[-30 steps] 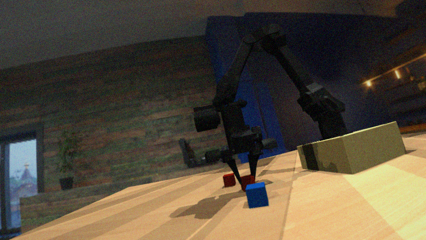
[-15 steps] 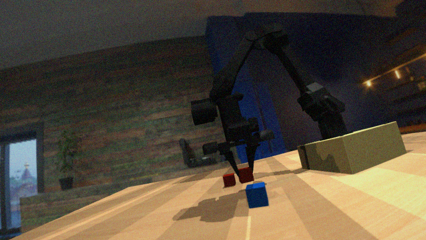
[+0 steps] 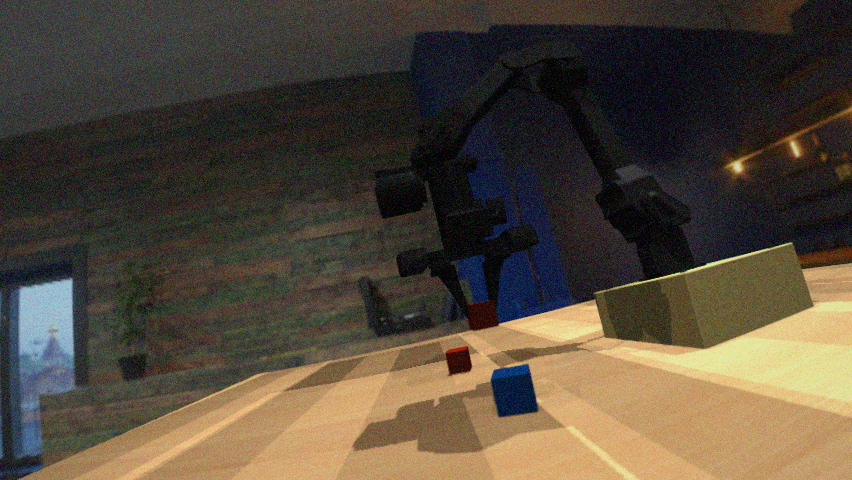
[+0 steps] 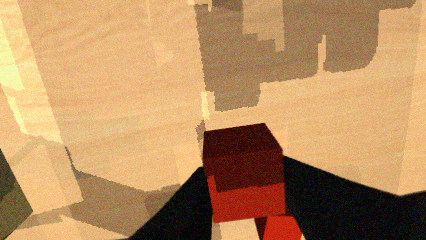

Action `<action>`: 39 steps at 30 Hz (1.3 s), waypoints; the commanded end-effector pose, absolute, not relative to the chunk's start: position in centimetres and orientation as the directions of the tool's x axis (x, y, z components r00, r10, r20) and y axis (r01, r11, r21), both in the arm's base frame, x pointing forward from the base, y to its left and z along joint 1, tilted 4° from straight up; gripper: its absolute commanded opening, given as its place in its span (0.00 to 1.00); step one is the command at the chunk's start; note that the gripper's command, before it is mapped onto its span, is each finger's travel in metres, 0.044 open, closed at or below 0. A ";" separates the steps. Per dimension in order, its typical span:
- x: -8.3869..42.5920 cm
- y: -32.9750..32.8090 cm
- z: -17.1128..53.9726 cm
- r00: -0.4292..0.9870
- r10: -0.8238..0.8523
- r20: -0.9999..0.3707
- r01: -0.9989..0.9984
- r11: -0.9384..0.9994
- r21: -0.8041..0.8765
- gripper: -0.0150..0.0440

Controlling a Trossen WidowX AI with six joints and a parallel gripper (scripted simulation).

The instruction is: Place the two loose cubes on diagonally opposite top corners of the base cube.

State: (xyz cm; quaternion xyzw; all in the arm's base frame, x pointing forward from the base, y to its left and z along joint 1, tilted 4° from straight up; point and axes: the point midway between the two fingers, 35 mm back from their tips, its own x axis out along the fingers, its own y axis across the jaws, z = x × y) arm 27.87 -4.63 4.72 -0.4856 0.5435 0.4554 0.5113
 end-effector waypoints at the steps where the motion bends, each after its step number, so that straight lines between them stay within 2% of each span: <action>1: 27.9 -4.6 6.2 0.009 -0.067 -0.998 -0.993 0.119 -0.017 0.43; 19: 28.6 -3.1 8.7 0.041 -0.060 -0.997 -0.989 0.136 -0.049 0.43; 39: 29.1 -2.1 8.2 0.041 -0.058 -0.997 -0.912 0.406 -0.061 0.43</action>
